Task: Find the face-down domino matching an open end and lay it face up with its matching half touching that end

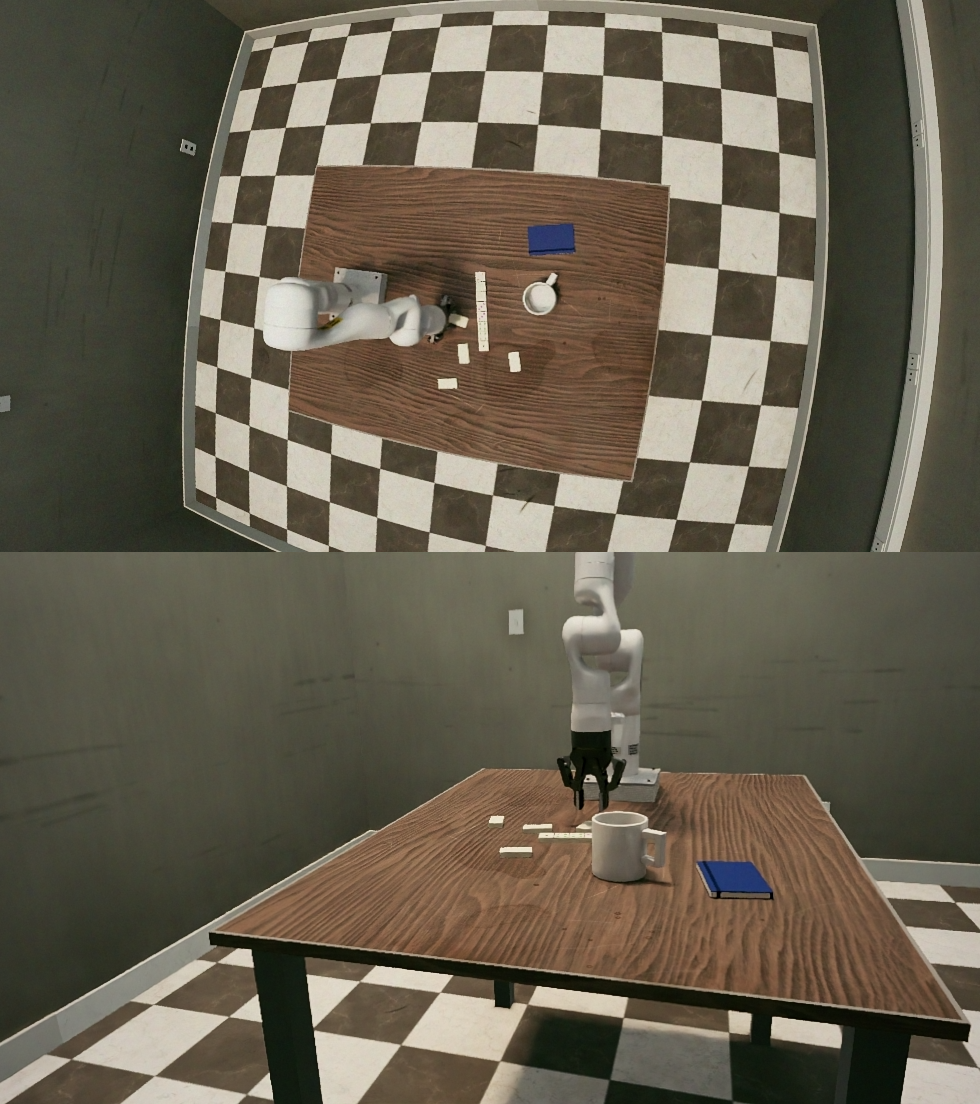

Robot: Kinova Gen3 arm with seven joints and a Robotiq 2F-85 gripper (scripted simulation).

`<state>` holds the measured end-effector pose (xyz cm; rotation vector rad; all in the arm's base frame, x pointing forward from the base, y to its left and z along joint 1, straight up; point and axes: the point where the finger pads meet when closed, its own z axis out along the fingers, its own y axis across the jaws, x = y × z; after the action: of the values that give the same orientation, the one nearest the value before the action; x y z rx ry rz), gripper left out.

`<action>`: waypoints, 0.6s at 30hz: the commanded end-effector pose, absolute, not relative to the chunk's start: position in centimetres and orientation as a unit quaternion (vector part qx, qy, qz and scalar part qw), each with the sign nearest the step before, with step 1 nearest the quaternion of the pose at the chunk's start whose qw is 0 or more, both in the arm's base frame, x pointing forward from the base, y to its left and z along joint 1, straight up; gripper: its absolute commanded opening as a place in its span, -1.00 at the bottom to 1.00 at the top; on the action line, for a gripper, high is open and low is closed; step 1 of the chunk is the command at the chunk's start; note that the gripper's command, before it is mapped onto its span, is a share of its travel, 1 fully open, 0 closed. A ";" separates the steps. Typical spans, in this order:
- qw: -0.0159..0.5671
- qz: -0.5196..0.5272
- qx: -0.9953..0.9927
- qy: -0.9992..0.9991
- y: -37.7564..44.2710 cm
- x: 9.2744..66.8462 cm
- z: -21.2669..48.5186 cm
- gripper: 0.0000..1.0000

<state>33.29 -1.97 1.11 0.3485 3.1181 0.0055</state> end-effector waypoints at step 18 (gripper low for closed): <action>0.003 0.002 0.111 0.994 -1.9 33.4 -0.5 -0.01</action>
<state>33.32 -1.94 -0.54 0.3484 3.1173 0.0056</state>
